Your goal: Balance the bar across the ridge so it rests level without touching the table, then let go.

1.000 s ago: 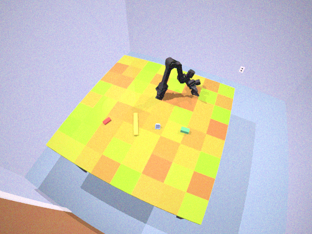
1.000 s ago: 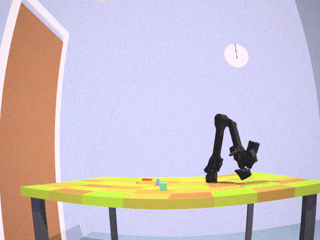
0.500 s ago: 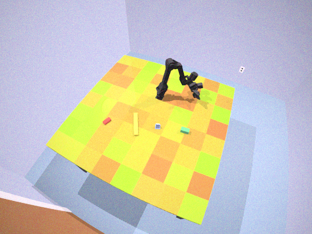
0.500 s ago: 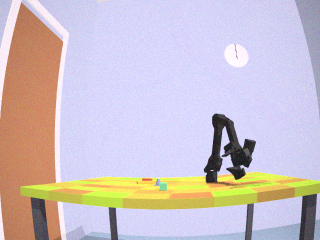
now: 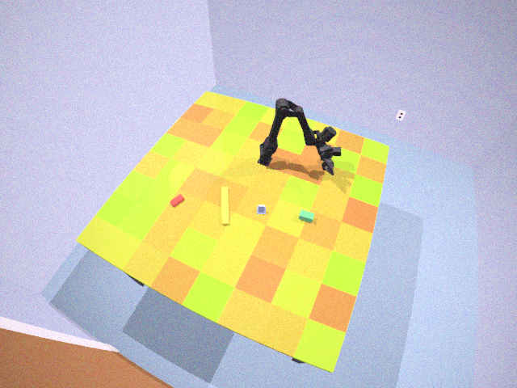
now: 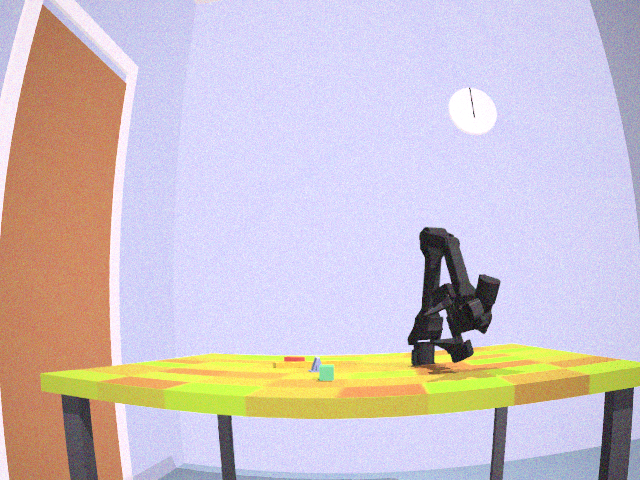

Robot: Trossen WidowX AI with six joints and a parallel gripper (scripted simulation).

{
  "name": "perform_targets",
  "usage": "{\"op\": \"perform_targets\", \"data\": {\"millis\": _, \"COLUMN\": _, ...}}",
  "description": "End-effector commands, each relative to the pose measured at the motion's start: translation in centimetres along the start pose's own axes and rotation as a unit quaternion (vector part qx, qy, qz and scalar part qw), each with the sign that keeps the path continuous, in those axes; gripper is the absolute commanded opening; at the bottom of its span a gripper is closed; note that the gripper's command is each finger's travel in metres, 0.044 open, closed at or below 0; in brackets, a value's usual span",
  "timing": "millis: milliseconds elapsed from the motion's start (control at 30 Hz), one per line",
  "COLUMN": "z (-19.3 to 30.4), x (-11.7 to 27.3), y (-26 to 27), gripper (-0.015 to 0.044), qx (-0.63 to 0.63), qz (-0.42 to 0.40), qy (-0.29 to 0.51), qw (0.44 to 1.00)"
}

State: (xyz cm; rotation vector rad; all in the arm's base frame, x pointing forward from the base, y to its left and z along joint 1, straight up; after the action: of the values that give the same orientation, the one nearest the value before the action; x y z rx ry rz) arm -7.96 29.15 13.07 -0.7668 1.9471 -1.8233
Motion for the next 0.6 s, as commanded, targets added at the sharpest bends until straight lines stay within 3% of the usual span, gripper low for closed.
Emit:
{"op": "perform_targets", "data": {"millis": 0, "z": 0.0, "x": -1.5, "y": -0.4, "gripper": 0.0315, "qx": 0.003, "qz": -0.009, "qy": 0.011, "qw": 1.000}}
{"op": "perform_targets", "data": {"millis": 567, "z": 2.5, "x": -8.6, "y": -1.5, "gripper": 0.0315, "qx": 0.012, "qz": -0.059, "qy": 0.080, "qw": 0.995}}
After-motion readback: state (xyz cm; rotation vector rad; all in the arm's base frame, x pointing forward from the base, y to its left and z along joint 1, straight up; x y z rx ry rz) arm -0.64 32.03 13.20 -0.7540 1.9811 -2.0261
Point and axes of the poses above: the point midway between the two fingers, 35 mm back from their tips, its own x axis back along the fingers, its own y axis across the jaws, z = x × y, the point moved 9 cm from there along x, back along the fingers, and after that the axes turned 15 degrees about x, right-handed, at the moved point
